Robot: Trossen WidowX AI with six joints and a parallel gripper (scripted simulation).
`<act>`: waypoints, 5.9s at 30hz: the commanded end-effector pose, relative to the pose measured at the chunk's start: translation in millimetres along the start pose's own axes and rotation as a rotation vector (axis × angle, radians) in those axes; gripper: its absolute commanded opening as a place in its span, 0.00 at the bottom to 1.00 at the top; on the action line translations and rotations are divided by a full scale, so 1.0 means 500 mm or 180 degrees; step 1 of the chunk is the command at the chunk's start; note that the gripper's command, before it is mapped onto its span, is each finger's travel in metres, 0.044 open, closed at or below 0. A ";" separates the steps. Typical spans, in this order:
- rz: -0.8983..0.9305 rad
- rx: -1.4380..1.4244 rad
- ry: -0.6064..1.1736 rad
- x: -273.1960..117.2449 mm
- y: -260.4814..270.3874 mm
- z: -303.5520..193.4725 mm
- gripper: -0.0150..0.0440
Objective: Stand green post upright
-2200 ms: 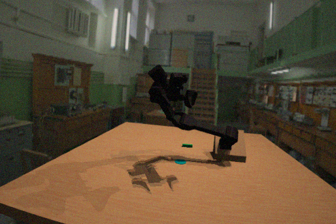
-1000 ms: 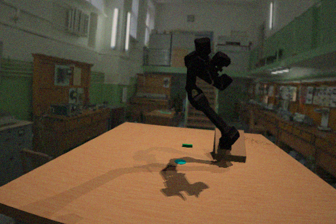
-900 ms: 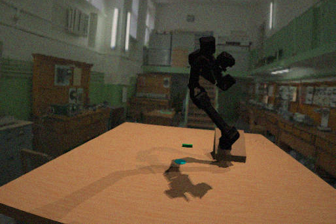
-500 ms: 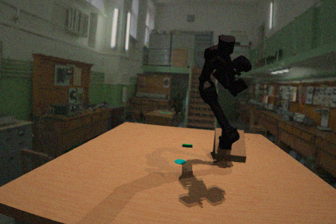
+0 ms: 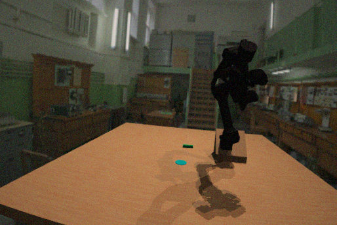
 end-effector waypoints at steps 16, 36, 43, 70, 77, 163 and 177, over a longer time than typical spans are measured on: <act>0.0284 -0.0139 0.0937 0.148 0.028 0.041 0.65; 0.0669 0.0081 0.1919 0.309 0.031 -0.029 0.65; 0.0812 0.0246 0.2241 0.354 0.028 -0.080 0.65; 0.1303 0.1302 0.3276 0.425 0.025 -0.360 0.65; 0.1392 0.1676 0.3474 0.412 0.033 -0.443 0.65; -0.0153 0.6973 0.2737 -0.175 0.585 -0.903 0.65; -0.0148 0.6975 0.2711 -0.035 0.685 -0.945 0.47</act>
Point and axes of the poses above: the point midway between the two fingers, 35 mm back from their tips, its own x axis out along the fingers, its own y axis across the jaws, z = x × y, the point moved 10 cm from there along -x, back along the fingers, and after that the axes turned 7 degrees about -x, right-handed, at the moved point
